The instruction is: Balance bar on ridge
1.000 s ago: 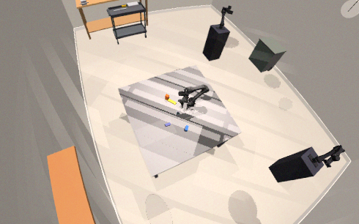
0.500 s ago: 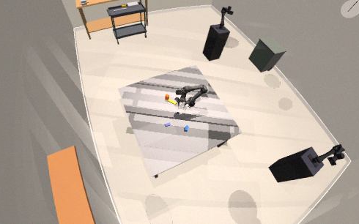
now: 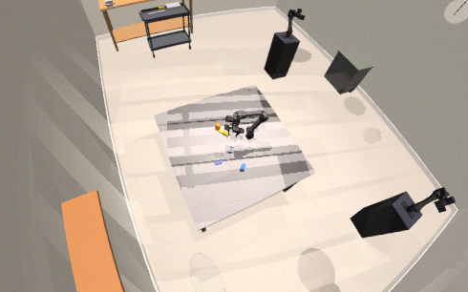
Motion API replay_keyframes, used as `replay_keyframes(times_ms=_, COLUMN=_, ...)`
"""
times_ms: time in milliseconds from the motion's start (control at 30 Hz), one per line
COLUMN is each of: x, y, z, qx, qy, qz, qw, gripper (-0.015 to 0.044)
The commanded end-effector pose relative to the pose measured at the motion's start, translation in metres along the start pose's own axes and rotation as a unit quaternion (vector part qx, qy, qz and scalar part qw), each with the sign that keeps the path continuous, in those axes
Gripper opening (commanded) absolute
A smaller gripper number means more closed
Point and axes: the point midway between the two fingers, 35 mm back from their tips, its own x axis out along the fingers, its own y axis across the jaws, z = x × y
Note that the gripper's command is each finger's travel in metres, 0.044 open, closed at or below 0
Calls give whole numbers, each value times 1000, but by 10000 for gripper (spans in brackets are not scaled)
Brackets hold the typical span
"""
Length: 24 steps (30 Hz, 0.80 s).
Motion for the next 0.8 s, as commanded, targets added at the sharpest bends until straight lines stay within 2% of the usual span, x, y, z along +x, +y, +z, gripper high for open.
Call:
replay_keyframes(times_ms=0, x=-3, y=-10, z=-7, qx=-42, qy=22, qz=-3, qw=999, gripper=315)
replay_keyframes(times_ms=767, x=-16, y=-59, z=-58, qx=-291, qy=133, qz=42, qw=947, gripper=315)
